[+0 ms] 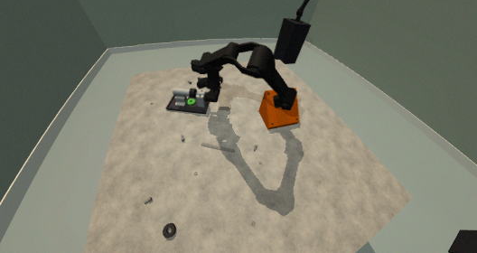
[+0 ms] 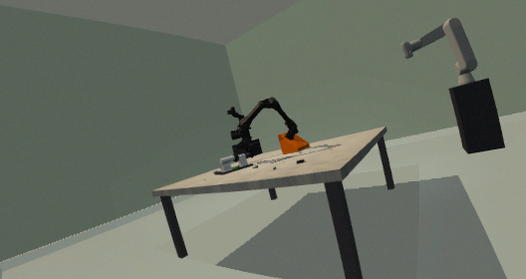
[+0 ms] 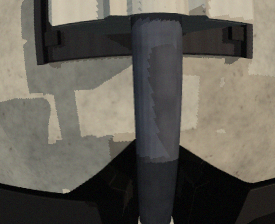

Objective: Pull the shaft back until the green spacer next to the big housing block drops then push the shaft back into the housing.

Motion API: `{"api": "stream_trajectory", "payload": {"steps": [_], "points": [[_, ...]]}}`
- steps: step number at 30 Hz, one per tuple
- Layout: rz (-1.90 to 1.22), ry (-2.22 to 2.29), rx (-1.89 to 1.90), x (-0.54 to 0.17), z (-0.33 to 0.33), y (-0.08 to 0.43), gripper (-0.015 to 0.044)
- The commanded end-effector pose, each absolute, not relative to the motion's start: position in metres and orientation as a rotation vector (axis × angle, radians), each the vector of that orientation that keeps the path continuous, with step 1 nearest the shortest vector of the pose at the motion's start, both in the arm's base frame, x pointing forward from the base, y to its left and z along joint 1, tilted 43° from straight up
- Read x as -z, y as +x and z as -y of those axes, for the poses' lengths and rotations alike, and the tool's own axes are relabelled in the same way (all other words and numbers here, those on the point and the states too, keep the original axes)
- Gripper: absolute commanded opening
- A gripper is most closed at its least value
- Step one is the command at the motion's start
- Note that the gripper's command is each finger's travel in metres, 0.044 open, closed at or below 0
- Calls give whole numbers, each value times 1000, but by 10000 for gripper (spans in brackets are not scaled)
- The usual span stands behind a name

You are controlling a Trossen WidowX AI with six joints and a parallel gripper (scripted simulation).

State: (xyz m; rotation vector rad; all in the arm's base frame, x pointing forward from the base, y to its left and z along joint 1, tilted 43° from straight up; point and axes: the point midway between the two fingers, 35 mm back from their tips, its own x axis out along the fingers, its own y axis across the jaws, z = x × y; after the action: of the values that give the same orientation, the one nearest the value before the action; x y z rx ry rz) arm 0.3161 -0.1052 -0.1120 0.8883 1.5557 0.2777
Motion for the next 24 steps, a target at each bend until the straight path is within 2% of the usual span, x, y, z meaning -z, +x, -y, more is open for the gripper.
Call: {"api": "stream_trajectory", "payload": {"steps": [1,24], "points": [[-1543,887,-275,112,107,322,0],[-1543,887,-275,114,110,330,0]]}}
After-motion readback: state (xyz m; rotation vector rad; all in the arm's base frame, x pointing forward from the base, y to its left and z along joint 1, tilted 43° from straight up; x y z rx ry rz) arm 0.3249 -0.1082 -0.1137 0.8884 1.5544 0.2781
